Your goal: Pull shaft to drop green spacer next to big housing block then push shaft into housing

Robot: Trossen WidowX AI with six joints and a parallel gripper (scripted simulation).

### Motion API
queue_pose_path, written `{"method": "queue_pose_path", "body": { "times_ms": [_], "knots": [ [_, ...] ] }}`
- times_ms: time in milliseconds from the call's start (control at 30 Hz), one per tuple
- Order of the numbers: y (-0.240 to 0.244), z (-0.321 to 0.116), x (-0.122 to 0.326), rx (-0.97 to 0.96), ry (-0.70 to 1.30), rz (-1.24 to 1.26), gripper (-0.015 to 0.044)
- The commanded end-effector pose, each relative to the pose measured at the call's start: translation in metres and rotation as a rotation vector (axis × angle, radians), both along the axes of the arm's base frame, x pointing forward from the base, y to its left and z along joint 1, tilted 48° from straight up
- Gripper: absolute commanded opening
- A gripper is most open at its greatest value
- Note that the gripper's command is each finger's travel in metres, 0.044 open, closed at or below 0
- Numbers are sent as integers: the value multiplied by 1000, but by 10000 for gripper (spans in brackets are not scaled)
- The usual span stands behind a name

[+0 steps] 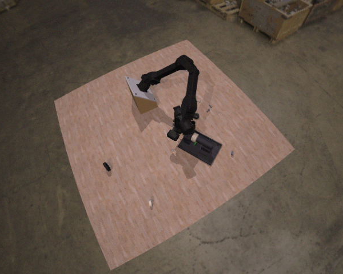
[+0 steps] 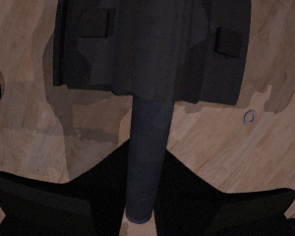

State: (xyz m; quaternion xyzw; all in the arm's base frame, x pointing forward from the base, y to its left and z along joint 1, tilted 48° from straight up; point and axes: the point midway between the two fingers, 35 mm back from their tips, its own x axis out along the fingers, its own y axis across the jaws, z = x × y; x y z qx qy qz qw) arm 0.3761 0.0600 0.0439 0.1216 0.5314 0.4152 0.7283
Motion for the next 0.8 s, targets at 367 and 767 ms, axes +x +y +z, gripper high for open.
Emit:
{"method": "queue_pose_path", "body": {
  "times_ms": [367, 767],
  "knots": [
    [2, 3, 5, 3, 0, -1, 0],
    [3, 4, 8, 3, 0, -1, 0]
  ]
}}
